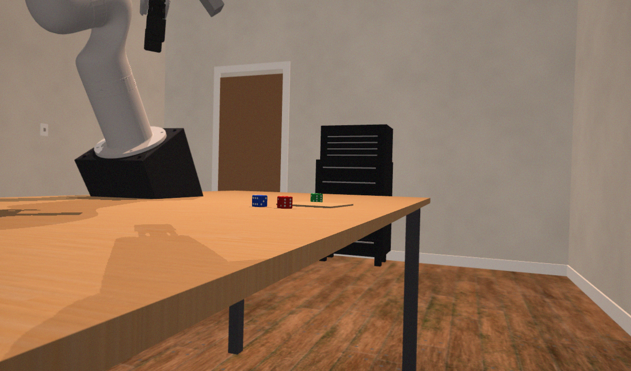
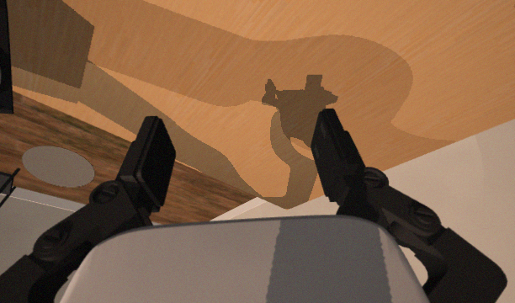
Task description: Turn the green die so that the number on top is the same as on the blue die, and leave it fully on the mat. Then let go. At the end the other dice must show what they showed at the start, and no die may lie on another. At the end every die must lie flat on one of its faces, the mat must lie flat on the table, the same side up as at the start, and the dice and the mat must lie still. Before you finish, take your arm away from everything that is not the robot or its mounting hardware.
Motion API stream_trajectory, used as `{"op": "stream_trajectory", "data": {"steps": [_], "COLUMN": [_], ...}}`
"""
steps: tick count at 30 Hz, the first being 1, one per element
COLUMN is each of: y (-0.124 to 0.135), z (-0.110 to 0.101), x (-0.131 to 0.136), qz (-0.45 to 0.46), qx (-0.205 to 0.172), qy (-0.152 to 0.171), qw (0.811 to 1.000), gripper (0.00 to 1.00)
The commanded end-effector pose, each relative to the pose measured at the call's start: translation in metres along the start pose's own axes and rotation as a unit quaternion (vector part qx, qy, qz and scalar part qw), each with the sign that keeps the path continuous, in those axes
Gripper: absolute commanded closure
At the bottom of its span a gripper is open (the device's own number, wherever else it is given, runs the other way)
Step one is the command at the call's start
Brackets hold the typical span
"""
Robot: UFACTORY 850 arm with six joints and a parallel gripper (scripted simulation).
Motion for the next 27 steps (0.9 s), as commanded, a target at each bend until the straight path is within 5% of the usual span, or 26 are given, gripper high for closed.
{"op": "stream_trajectory", "data": {"steps": [1, 8, 15, 22, 25, 26, 27], "y": [-0.019, -0.046, -0.087, -0.131, -0.135, -0.154, -0.157], "z": [0.009, 0.022, 0.042, 0.066, 0.068, 0.079, 0.081], "x": [0.017, 0.032, 0.048, 0.057, 0.057, 0.059, 0.059], "qz": [-0.074, -0.171, -0.301, -0.423, -0.433, -0.481, -0.490], "qx": [-0.004, -0.009, -0.014, -0.017, -0.017, -0.018, -0.018], "qy": [0.005, 0.012, 0.021, 0.027, 0.028, 0.030, 0.030], "qw": [0.997, 0.985, 0.953, 0.906, 0.901, 0.876, 0.871], "gripper": [0.00, 0.00, 0.00, 0.00, 0.00, 0.00, 0.00]}}
Point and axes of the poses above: the point where the finger pads meet when closed, its own z axis out along the fingers, its own x axis across the jaws, y = z × x, the point moved 1 cm from there along -z, back along the fingers, and after that the axes turned 13 degrees about -z, right-handed, at the moved point
